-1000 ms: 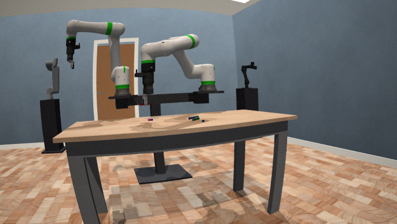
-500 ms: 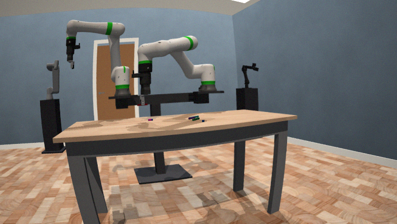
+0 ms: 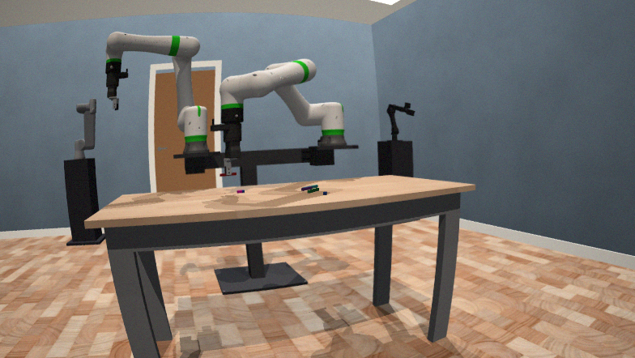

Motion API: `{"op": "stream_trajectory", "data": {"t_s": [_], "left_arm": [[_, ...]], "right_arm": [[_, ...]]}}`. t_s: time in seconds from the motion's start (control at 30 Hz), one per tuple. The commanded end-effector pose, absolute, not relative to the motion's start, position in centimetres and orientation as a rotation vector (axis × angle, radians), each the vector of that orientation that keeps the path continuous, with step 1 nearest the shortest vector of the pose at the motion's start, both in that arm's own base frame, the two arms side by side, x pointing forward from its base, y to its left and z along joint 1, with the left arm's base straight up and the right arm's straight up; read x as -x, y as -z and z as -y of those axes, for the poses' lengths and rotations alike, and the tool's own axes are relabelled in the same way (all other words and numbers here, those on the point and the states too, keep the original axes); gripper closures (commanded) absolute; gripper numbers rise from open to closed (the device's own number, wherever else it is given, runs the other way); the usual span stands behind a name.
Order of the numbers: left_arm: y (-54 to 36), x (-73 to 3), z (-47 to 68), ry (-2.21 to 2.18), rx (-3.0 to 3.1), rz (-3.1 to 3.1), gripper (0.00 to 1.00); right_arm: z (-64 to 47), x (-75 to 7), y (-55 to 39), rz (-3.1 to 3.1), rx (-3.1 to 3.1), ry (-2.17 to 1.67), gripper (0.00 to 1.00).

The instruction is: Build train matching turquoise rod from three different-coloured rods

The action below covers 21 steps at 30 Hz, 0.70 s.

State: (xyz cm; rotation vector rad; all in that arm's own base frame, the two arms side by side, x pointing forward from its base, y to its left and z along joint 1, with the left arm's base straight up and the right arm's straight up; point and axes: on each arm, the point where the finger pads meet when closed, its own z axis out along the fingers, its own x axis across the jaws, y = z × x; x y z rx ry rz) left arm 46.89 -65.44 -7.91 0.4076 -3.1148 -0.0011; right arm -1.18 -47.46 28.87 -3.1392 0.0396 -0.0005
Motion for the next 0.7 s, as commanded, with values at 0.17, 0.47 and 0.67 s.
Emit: {"op": "stream_trajectory", "data": {"t_s": [0.17, 0.47, 0.67], "left_arm": [[11.7, -47.0, 65.6, -0.003, -0.408, 3.116, 0.76], [13.4, -47.1, 65.7, -0.003, -0.408, 3.116, 0.76], [13.7, -47.1, 65.7, -0.003, -0.408, 3.116, 0.76]], "right_arm": [[47.5, 1.2, -29.0, -0.04, 3.141, 0.0, 0.0], [47.5, 1.2, -29.0, -0.04, 3.141, 0.0, 0.0], [47.5, 1.2, -29.0, -0.04, 3.141, 0.0, 0.0]]}}
